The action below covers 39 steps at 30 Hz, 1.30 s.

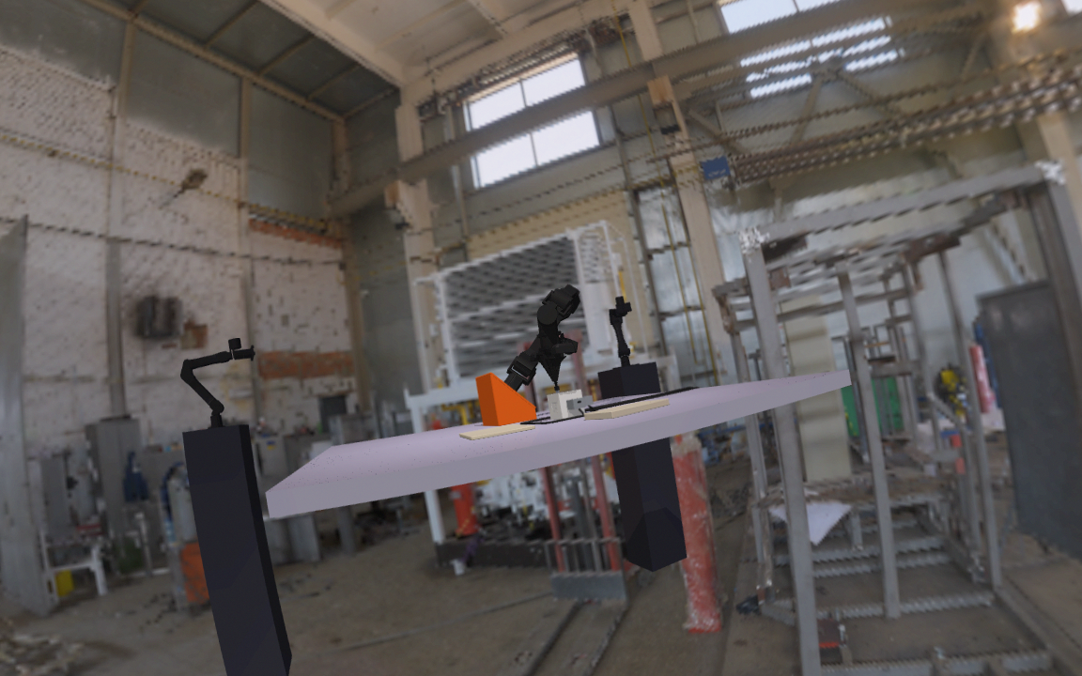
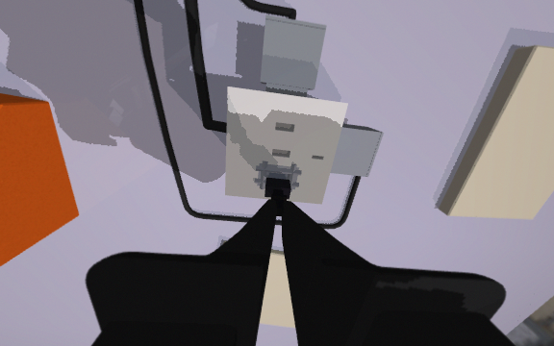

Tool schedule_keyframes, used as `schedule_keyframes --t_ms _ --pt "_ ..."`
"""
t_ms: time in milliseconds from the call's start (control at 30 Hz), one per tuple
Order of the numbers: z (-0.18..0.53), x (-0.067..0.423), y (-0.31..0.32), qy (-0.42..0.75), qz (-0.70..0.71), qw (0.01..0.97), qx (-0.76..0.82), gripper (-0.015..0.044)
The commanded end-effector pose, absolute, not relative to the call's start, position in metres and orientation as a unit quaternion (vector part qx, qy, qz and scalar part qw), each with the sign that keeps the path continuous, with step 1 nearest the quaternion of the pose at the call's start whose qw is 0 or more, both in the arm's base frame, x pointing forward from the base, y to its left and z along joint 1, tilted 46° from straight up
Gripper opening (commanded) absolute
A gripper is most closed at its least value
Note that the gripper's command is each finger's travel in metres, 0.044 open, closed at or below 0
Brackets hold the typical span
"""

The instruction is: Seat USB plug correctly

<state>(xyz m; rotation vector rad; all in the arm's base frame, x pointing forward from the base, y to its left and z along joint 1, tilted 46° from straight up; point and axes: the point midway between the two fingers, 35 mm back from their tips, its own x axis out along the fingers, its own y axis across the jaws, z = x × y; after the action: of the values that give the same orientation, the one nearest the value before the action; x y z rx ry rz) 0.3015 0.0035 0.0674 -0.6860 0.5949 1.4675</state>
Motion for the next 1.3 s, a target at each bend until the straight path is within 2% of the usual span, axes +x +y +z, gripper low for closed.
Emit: schedule_keyframes --t_ms 0,1267 --pt "0.0674 0.3019 0.0041 0.262 0.645 0.651 -0.302 0.0000" --pt "0.0642 0.3020 0.0073 0.262 0.645 0.652 -0.302 0.0000"
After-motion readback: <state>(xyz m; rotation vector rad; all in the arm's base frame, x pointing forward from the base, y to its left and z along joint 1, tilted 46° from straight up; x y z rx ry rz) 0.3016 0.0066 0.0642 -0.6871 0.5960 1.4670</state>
